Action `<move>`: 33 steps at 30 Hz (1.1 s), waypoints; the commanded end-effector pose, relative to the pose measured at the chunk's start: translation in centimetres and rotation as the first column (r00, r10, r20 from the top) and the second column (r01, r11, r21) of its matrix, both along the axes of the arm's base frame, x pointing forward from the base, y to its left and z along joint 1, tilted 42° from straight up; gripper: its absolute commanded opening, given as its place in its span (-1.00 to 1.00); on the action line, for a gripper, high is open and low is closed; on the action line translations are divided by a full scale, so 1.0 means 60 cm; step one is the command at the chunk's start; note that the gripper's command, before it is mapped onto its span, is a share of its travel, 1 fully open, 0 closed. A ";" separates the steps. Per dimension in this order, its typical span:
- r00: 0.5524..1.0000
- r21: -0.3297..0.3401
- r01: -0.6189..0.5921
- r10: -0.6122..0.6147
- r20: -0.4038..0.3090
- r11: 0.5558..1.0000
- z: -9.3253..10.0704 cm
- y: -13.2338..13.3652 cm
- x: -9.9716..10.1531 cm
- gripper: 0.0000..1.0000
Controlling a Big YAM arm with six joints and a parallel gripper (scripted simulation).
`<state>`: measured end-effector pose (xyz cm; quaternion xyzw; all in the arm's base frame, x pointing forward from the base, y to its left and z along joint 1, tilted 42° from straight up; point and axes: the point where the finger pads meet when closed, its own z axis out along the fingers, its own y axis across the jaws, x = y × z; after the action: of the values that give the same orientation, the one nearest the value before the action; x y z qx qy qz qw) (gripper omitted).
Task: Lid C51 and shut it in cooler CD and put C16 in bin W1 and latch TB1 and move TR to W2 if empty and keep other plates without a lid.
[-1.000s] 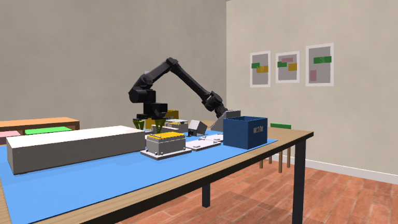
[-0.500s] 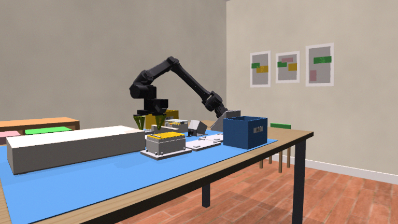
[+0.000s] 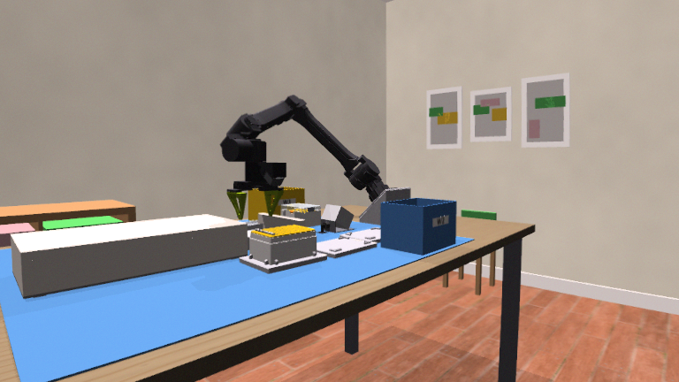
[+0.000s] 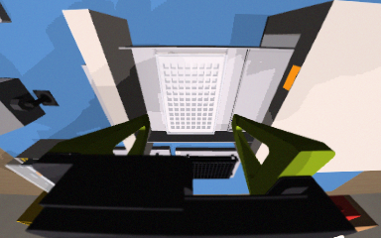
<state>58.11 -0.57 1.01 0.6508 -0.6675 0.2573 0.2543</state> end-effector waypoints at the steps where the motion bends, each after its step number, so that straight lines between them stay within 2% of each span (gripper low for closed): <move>1: 0.997 0.017 -0.008 0.007 0.073 1.000 0.058 0.032 0.031 1.00; 9: 0.998 0.016 -0.004 0.003 0.066 1.000 0.062 0.036 0.029 1.00; 10: 0.998 0.015 0.012 -0.013 0.062 1.000 0.060 0.022 0.029 1.00; 13: 0.997 0.018 -0.018 0.017 0.070 1.000 0.072 0.057 0.029 1.00; 16: 0.998 0.016 -0.018 0.017 0.063 1.000 0.070 0.061 0.028 1.00; 19: 0.998 0.017 0.012 -0.013 0.068 1.000 0.080 0.036 0.029 1.00; 24: 0.998 0.016 -0.018 0.017 0.061 1.000 0.082 0.073 0.027 1.00; 26: 0.998 0.016 -0.018 0.017 0.061 1.000 0.082 0.073 0.027 1.00; 27: 0.998 0.016 0.020 -0.021 0.059 1.000 0.081 0.037 0.028 1.00; 29: 0.998 0.017 0.018 -0.019 0.065 1.000 0.091 0.042 0.029 1.00; 33: 0.998 0.018 -0.017 0.016 0.064 1.000 0.096 0.083 0.026 1.00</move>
<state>58.13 1.94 3.87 0.6502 -0.6682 0.2573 0.2541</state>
